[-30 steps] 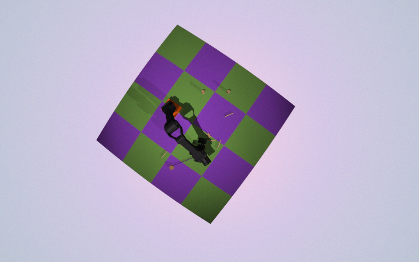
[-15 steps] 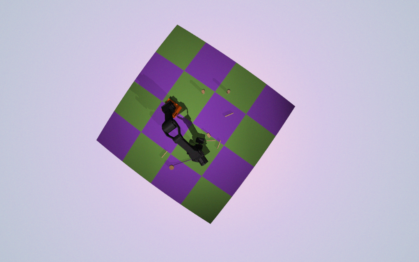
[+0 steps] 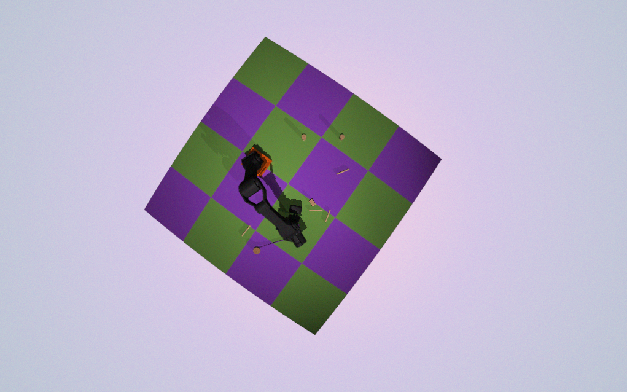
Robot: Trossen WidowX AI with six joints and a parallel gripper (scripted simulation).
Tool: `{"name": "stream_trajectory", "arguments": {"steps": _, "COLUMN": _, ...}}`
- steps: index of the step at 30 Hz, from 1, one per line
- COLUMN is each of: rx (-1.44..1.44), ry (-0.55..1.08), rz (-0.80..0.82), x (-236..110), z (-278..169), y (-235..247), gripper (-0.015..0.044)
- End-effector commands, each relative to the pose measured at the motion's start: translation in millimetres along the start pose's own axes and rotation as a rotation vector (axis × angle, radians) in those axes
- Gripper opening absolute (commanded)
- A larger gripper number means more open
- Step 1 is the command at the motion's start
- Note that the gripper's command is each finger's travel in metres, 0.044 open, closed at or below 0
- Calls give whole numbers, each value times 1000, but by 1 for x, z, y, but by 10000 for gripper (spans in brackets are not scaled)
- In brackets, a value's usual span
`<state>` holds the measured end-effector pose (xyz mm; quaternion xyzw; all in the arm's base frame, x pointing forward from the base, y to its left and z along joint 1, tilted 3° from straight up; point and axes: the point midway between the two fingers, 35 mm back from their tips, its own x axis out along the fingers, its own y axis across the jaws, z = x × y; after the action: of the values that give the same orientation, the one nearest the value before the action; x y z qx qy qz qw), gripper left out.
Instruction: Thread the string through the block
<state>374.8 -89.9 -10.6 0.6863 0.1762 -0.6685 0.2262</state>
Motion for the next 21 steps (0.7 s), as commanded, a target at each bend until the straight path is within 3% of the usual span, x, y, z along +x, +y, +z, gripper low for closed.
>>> {"name": "stream_trajectory", "arguments": {"steps": 1, "rx": -5, "ry": 2, "rz": -6, "x": 1, "z": 5, "y": -1, "gripper": 0}}
{"name": "stream_trajectory", "arguments": {"steps": 21, "rx": -5, "ry": 4, "rz": -6, "x": 3, "z": 25, "y": -4, "gripper": 0}}
